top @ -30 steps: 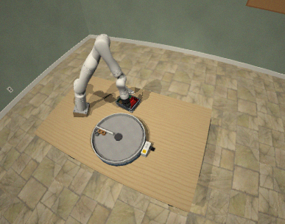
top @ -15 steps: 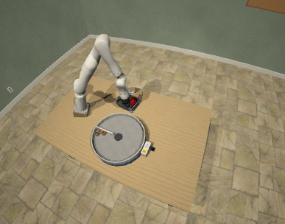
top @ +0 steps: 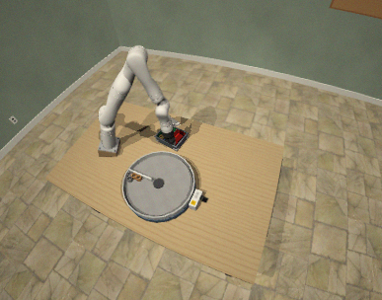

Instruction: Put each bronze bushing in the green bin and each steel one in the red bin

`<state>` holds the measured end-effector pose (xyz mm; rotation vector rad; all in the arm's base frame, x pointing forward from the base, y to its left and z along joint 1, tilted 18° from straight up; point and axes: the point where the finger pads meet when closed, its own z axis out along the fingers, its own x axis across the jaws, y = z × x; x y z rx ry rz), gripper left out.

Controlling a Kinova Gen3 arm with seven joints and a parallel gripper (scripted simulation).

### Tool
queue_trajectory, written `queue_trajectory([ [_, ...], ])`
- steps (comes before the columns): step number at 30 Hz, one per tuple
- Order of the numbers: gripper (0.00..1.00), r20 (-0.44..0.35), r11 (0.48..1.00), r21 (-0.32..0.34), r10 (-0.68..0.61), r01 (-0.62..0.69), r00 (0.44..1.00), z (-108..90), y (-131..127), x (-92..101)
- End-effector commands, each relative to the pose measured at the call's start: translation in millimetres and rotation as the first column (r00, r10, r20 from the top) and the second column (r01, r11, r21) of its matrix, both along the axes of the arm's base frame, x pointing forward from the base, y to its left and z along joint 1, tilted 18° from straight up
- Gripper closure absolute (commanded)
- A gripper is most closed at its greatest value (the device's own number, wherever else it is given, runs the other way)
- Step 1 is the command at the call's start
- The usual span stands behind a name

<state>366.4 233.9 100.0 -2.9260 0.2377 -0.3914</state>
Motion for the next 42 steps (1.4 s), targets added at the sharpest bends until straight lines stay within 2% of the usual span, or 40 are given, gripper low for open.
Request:
queue_trajectory([
  [1, 0.58, 0.001, 1.0, 0.001, 0.0, 0.0, 1.0, 0.6, 0.2, 0.3],
  [42, 0.58, 0.001, 1.0, 0.001, 0.0, 0.0, 1.0, 7.9, -1.8, -1.5],
])
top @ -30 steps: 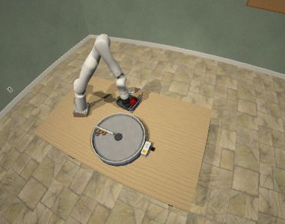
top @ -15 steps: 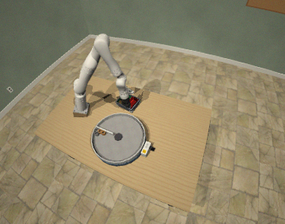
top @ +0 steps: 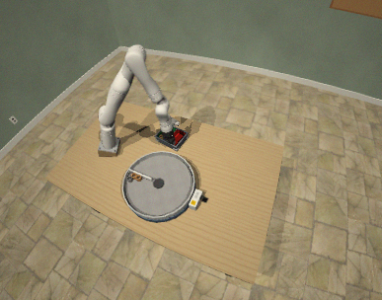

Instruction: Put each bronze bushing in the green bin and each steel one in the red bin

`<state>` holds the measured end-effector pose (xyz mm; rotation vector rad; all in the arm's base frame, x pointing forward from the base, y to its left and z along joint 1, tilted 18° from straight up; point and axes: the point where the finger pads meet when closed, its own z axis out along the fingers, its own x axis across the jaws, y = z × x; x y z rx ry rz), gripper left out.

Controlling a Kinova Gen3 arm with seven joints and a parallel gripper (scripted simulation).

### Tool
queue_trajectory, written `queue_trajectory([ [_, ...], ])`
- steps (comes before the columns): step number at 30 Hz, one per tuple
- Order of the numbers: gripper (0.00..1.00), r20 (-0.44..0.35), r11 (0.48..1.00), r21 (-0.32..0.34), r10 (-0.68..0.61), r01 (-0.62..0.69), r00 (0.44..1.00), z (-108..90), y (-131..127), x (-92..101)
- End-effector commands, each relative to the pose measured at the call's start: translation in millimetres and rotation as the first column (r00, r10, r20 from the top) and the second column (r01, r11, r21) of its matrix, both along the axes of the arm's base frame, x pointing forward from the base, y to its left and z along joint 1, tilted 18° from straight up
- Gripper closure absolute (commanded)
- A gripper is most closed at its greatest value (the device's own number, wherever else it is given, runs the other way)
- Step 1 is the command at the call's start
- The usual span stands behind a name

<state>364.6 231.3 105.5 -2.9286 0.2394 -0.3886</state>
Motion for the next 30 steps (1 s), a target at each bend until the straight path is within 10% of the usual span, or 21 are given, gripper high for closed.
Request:
queue_trajectory([
  [1, 0.58, 0.003, 1.0, 0.003, 0.001, -0.001, 1.0, 2.4, 0.8, 0.2],
  [30, 0.58, 0.003, 1.0, 0.003, 0.001, -0.001, 1.0, 10.3, -0.8, -2.2],
])
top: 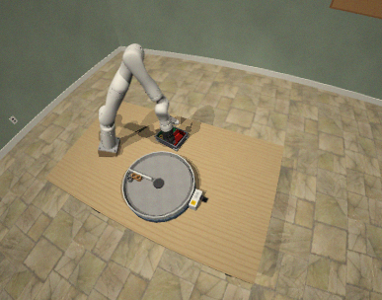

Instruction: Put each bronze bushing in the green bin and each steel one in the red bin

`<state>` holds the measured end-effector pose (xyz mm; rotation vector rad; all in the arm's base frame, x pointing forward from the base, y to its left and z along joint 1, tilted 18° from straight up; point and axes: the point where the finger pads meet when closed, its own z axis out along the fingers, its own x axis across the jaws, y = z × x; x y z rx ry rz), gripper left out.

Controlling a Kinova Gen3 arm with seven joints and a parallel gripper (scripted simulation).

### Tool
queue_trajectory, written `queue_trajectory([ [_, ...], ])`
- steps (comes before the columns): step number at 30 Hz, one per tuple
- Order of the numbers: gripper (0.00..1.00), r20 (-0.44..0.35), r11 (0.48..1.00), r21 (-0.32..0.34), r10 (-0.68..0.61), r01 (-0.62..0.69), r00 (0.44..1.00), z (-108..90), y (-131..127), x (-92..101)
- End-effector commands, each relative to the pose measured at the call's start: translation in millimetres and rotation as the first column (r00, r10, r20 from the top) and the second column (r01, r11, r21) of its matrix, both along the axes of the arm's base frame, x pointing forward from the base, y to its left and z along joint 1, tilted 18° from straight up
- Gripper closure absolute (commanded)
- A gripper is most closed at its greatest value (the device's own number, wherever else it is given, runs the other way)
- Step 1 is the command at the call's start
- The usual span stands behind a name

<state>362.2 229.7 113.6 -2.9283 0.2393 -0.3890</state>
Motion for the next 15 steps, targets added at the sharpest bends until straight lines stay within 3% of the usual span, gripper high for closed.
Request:
queue_trajectory([
  [1, 0.58, 0.003, 1.0, 0.003, 0.001, -0.001, 1.0, 2.8, 0.7, 0.0],
  [15, 0.58, 0.003, 1.0, 0.002, 0.001, -0.001, 1.0, 5.0, 0.2, -0.7],
])
